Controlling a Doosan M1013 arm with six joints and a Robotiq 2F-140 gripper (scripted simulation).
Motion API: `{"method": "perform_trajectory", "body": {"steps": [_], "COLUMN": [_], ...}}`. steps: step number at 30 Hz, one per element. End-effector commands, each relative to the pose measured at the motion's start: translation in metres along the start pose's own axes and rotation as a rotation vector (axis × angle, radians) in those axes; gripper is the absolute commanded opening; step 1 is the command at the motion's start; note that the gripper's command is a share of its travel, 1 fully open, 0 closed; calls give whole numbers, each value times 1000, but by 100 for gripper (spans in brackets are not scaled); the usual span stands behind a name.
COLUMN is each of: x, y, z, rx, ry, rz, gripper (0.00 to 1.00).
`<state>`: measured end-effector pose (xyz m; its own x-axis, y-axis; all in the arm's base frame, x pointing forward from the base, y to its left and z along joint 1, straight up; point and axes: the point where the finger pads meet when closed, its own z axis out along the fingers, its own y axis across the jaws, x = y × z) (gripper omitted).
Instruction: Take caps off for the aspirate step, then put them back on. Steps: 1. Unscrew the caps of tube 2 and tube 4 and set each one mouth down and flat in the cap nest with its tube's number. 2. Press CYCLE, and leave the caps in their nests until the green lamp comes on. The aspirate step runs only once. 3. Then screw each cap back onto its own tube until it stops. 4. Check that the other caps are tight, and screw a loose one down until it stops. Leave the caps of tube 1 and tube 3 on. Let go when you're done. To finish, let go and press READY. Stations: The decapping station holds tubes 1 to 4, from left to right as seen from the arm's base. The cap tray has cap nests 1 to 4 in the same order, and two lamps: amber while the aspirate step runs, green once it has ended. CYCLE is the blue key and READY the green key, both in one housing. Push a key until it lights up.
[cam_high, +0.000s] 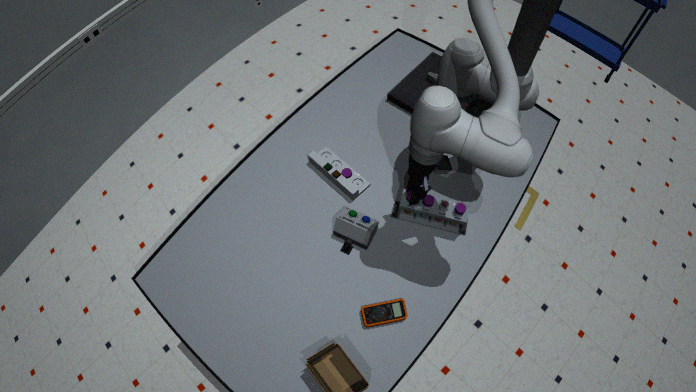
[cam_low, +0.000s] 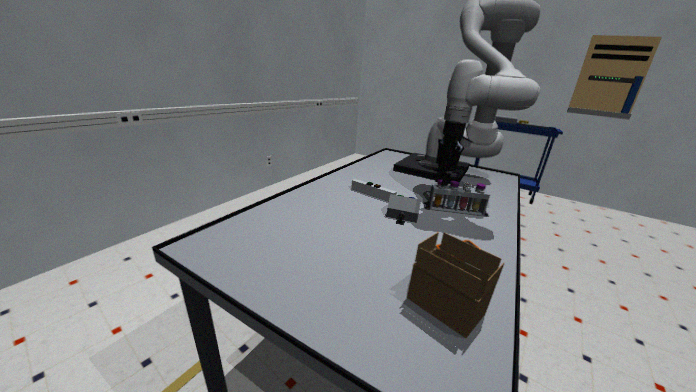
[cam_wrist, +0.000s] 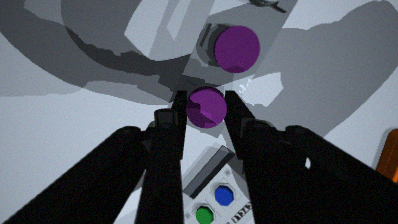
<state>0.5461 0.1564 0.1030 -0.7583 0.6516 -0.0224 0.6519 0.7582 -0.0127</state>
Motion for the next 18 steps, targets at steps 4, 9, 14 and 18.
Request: {"method": "perform_trajectory", "body": {"steps": [4,9,14,18], "x": [0,0,0,0], "y": [0,0,0,0], "z": [-1,-1,-1,-1], "rx": [-13,-13,-13,-12], "ry": [19,19,19,20], "rz": [-82,-82,-81,2], "gripper": [30,41,41,41]}}
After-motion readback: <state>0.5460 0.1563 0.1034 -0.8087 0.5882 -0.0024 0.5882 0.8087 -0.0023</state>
